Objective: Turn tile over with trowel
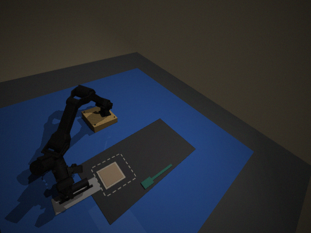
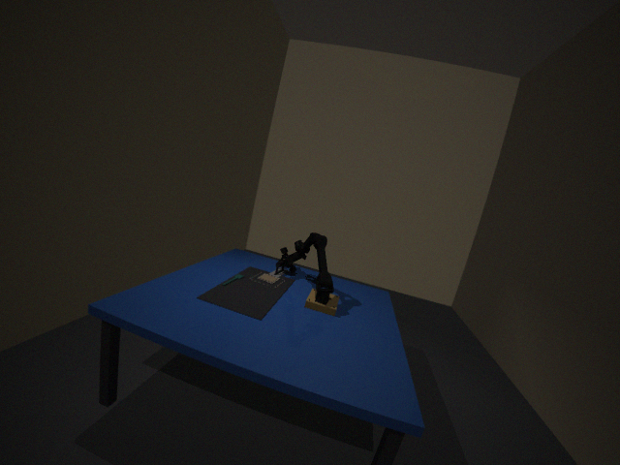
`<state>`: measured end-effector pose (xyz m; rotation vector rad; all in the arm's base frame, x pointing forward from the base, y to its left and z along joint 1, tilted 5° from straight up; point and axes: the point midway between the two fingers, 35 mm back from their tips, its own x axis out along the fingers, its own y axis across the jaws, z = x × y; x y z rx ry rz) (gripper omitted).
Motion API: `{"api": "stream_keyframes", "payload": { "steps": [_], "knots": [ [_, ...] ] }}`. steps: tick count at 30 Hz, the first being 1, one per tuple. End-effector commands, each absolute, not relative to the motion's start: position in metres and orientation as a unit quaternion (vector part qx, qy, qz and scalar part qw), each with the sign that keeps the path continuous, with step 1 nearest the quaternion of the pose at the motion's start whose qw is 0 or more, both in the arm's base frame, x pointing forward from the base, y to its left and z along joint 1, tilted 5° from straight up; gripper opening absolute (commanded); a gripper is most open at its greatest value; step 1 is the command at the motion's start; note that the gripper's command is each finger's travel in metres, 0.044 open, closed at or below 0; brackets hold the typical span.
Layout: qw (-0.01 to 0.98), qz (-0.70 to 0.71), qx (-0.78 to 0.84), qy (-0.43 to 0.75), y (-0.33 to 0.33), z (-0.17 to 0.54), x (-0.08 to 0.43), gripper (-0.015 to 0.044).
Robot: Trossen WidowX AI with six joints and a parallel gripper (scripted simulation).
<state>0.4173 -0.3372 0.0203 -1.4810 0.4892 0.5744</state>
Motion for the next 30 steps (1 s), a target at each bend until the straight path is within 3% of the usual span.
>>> {"api": "stream_keyframes", "payload": {
  "steps": [1, 30],
  "knots": [
    [0.674, 0.259, -0.658, 0.214, -0.326, 0.020, 0.419, 0.0000],
    [0.674, 0.259, -0.657, 0.216, -0.354, 0.059, 0.421, 0.0000]
  ]
}}
